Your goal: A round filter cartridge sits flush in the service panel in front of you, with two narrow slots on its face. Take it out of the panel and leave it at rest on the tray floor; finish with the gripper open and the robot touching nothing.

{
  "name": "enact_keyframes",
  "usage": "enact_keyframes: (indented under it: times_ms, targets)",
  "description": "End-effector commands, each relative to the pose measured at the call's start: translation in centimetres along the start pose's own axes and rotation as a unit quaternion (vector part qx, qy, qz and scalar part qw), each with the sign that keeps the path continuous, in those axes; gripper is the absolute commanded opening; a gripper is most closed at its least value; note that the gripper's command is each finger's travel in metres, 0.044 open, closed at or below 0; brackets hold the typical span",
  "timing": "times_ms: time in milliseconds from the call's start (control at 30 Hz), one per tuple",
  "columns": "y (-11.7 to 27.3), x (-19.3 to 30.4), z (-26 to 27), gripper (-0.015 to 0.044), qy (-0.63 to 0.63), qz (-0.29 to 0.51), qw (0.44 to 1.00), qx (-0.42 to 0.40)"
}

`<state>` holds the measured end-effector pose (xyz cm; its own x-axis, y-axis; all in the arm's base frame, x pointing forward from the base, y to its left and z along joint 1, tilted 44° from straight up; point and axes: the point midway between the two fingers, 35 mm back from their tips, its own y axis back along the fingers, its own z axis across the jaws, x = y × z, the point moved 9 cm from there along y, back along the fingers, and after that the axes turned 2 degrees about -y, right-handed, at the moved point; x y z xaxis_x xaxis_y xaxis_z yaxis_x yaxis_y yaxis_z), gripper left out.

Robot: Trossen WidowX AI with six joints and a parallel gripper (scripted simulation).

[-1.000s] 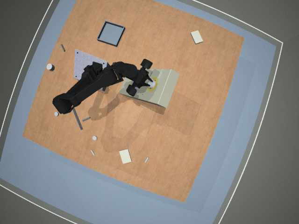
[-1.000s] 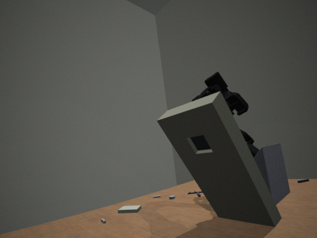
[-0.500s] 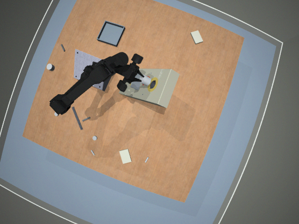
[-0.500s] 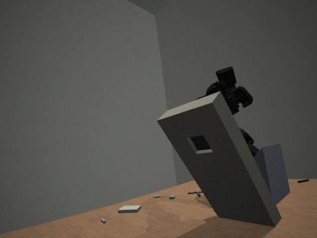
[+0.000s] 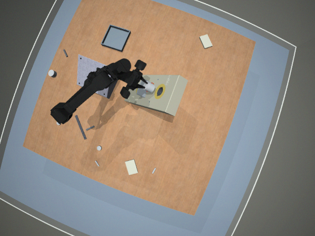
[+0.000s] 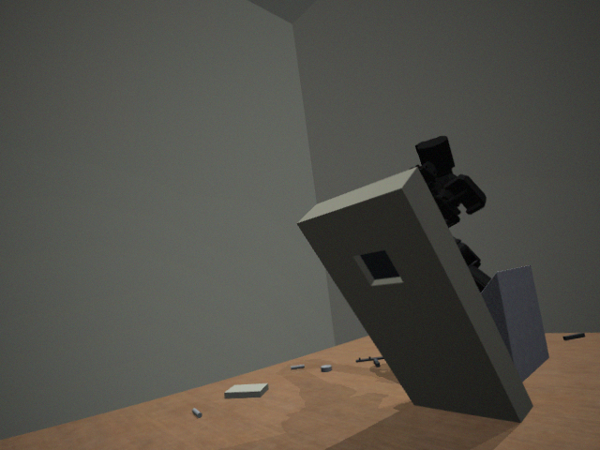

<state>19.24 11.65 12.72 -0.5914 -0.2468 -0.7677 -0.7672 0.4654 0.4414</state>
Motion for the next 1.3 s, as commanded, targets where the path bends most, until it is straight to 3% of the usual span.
enact_keyframes:
  times_ms: [0, 333, 467, 800, 1067, 1200, 1267]
  targets:
    - [-0.1, 1.2, -0.5, 0.0, -0.002, -0.002, 1.0, 0.001]
    - [-0.5, 3.9, -1.5, 0.0, -0.001, -0.002, 1.0, 0.001]
    - [-0.4, 3.4, -1.3, 0.0103, 0.0, 0.0, 1.0, 0.001]
    - [-0.5, 3.9, -1.5, 0.0103, -0.001, -0.002, 1.0, 0.001]
    - [0.3, -2.7, 0.8, 0.0103, -0.002, -0.002, 1.0, 0.001]
    - [0.4, -3.4, 1.0, 0.0103, -0.002, -0.002, 1.0, 0.001]
    - [0.7, -3.9, 1.2, 0.0155, -0.002, -0.002, 1.0, 0.0]
